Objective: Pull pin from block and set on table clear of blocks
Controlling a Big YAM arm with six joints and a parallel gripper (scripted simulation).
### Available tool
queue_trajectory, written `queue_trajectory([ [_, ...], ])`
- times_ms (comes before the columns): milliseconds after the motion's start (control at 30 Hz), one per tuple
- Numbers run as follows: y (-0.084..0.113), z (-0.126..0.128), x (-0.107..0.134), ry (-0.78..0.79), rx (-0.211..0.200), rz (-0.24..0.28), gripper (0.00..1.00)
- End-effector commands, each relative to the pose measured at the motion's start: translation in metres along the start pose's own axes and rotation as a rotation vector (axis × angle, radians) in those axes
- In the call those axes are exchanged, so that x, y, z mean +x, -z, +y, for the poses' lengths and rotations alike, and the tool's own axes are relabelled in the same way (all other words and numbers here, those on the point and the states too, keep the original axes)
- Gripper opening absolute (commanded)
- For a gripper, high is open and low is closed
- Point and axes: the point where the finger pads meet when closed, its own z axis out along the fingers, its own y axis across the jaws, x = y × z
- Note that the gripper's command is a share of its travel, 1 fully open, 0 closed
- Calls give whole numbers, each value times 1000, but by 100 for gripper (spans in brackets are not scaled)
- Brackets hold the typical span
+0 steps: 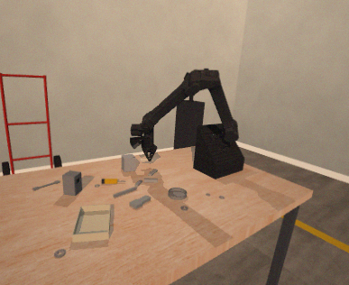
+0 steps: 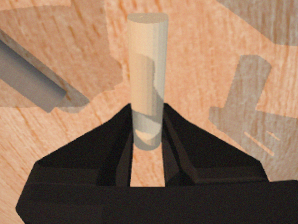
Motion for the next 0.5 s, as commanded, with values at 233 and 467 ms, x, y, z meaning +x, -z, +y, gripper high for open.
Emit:
queue_trajectory([
  [233,20,-8,-15,14,8,-26,0],
  [467,21,-7,-14,11,3,-8,0],
])
